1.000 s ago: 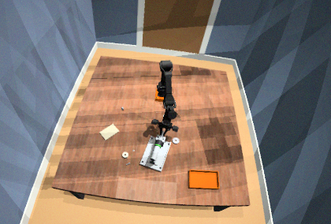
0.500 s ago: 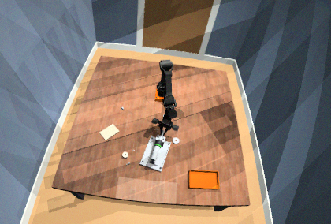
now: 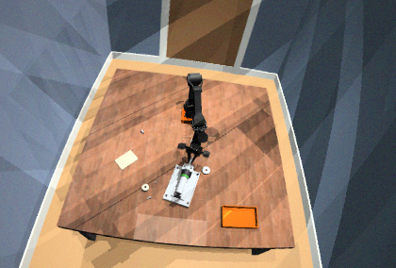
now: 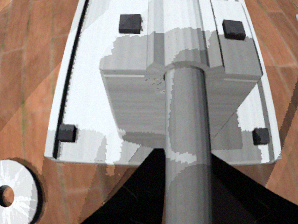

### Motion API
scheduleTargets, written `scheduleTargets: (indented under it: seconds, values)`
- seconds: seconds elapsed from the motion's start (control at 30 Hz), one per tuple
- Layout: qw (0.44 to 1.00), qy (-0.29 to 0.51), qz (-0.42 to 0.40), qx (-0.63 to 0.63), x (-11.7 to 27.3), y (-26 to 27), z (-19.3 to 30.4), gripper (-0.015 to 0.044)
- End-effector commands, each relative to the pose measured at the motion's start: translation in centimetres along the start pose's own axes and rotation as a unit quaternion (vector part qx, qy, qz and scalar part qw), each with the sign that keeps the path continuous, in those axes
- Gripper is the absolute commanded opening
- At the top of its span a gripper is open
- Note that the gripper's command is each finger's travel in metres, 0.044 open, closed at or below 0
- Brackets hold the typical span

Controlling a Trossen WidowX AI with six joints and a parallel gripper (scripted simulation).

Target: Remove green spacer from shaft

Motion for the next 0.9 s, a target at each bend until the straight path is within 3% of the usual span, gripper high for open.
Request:
scheduleTargets:
  seconds: [0.0,0.87]
  values:
    - [1.0,0.0,0.0,-0.002,0.08,-0.05,0.1,0.0]
    - [1.0,0.0,0.0,-0.002,0.3,-0.1,0.32,0.0]
Point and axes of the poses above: the point midway between the two fingers, 35 mm back from their tips, its own x axis back along the fingers, its own y axis across the jaws, z = x × y, the point moved 3 cm from there along x, back along the fingers, and after that the axes turned 14 degrees about -x, right-handed, at the moved point
